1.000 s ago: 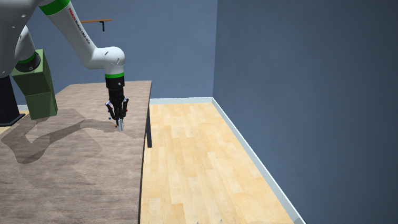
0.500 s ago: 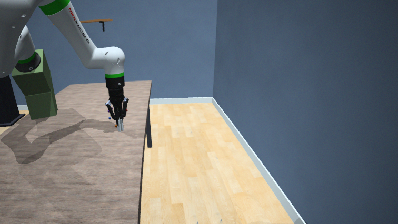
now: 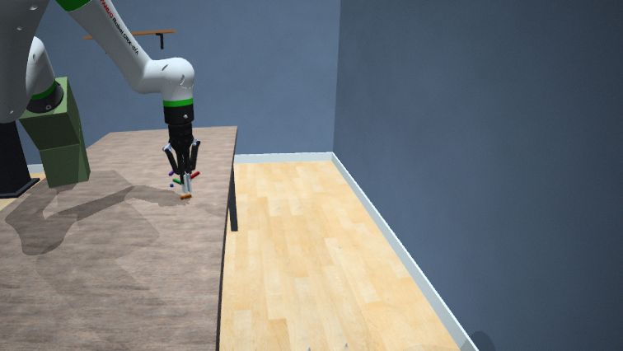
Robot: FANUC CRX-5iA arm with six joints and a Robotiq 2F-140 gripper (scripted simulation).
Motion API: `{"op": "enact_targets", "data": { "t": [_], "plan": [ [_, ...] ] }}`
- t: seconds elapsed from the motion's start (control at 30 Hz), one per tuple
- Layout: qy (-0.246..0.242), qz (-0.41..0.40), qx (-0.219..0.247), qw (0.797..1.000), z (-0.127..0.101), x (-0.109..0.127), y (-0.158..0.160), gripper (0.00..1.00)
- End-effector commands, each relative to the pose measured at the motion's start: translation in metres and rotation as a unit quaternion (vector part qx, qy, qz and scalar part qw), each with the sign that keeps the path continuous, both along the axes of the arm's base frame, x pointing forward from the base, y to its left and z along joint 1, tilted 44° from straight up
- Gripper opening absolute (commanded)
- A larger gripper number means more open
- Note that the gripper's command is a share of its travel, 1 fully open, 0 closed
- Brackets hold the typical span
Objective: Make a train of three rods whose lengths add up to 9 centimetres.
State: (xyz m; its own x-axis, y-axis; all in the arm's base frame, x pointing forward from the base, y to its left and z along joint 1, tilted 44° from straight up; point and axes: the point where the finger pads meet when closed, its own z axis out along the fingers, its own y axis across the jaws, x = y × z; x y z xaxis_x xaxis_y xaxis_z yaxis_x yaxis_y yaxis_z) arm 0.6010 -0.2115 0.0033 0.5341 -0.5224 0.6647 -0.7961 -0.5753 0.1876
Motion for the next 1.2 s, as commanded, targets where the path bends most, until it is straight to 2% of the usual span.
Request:
{"op": "enact_targets", "data": {
  "t": [0.0, 0.2, 0.6, 0.7, 0.9, 0.97, 1.0, 1.07, 1.17],
  "plan": [
    [0.001, -0.001, 0.0, 1.0, 0.019, -0.007, 0.016, 0.03],
    [0.001, -0.001, 0.0, 1.0, 0.038, -0.015, 0.032, 0.03],
    [0.001, 0.0, 0.0, 1.0, 0.037, -0.016, 0.035, 0.03],
    [0.008, 0.007, -0.002, 1.0, 0.006, -0.031, 0.064, 0.03],
    [0.018, 0.018, -0.006, 1.0, -0.038, -0.059, 0.102, 0.03],
    [0.018, 0.018, -0.006, 1.0, -0.038, -0.059, 0.102, 0.03],
    [0.022, 0.022, -0.009, 0.999, -0.054, -0.072, 0.115, 0.03],
    [0.024, 0.026, -0.011, 0.999, -0.066, -0.082, 0.125, 0.03],
    [0.025, 0.027, -0.011, 0.999, -0.068, -0.084, 0.126, 0.03]
  ]
}}
